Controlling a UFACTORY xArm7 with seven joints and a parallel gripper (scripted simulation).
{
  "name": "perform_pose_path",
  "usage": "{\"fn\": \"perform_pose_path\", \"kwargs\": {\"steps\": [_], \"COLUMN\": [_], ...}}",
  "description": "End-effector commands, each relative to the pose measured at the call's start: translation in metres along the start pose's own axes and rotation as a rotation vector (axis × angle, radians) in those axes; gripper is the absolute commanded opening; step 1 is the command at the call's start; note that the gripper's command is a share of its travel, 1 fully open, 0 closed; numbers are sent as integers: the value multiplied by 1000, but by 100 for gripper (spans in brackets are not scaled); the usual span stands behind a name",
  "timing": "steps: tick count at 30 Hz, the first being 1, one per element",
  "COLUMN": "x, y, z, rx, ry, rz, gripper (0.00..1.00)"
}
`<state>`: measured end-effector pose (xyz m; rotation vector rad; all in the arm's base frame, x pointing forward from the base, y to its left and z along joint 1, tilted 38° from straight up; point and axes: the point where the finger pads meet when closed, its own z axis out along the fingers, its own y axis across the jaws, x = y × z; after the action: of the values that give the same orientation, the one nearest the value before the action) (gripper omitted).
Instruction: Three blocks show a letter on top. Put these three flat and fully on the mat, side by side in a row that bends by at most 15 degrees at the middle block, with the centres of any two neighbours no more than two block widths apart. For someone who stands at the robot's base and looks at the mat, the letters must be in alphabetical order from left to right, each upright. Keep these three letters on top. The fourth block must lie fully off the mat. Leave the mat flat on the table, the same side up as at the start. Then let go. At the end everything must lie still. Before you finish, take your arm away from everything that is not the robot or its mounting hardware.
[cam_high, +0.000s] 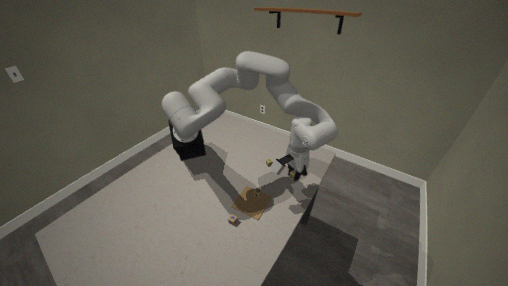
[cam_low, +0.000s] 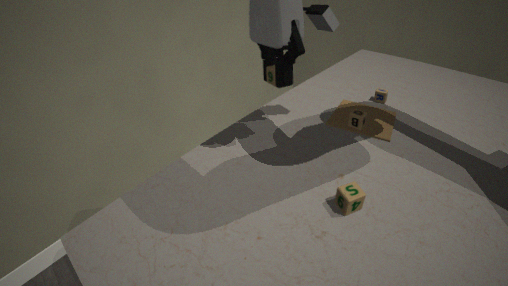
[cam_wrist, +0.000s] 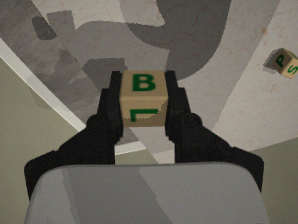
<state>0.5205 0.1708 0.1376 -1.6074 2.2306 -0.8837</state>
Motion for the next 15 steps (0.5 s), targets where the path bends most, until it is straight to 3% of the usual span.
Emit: {"fn": "perform_pose_path", "kwargs": {"steps": [1,15], "x": [5,22], "y": [-2,-3], "z": [-4,-8], "rx": [9,15], "ry": [-12,-36], "rz": [139,502], "gripper": [27,27]}}
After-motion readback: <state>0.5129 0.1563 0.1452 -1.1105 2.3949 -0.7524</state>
